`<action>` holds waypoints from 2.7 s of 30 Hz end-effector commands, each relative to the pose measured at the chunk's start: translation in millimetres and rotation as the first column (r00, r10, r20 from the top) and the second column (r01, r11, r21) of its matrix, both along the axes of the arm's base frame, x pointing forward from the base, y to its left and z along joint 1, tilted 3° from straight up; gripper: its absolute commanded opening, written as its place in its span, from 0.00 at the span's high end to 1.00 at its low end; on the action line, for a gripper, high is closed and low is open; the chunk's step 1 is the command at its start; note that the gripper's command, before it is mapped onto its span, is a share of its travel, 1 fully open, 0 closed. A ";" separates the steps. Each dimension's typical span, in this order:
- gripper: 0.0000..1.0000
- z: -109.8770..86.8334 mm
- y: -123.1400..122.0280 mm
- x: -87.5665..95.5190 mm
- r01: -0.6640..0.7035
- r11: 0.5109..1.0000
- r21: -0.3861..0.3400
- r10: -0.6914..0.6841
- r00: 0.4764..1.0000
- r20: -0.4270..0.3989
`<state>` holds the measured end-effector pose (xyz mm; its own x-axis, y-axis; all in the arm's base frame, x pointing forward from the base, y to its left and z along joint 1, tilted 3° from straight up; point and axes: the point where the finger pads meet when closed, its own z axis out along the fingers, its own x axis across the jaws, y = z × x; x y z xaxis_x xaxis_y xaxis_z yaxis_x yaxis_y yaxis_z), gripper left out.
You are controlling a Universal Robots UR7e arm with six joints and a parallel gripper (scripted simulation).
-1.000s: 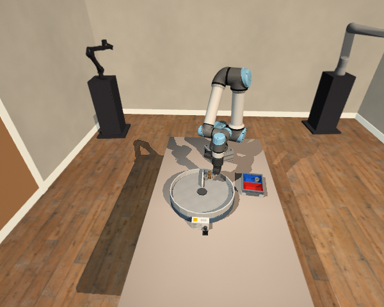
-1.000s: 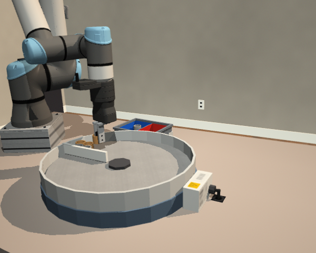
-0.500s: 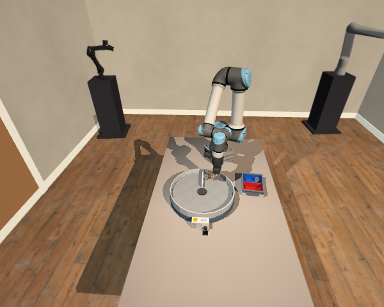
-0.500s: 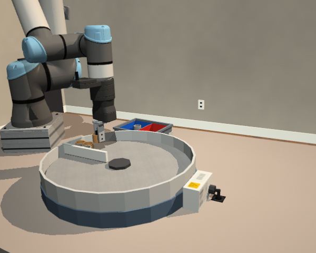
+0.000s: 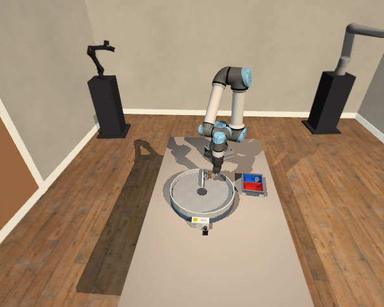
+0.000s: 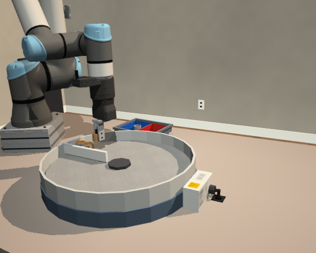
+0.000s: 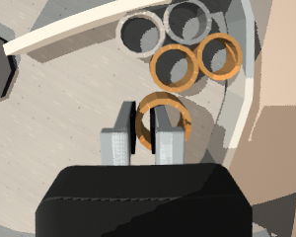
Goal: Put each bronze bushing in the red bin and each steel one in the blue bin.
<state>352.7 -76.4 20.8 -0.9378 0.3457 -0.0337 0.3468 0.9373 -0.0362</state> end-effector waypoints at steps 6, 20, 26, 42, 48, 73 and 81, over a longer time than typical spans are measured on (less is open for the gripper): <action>1.00 22.5 0.9 -0.1 0.000 1.000 -0.001 0.000 1.000 0.001; 1.00 55.8 2.4 -0.8 0.000 1.000 0.000 0.000 1.000 0.001; 1.00 55.8 2.4 -0.8 0.000 1.000 0.000 0.000 1.000 0.001; 1.00 51.0 103.2 22.0 0.000 1.000 -0.001 0.000 1.000 0.001; 1.00 49.8 133.5 28.8 0.000 1.000 -0.001 0.000 1.000 0.001; 1.00 45.1 254.6 55.9 0.000 1.000 -0.001 0.000 1.000 0.001; 1.00 43.3 302.5 66.6 0.000 1.000 0.000 0.000 1.000 0.001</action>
<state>410.1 191.9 65.4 -0.9383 0.3442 -0.0341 0.3453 0.9379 -0.0342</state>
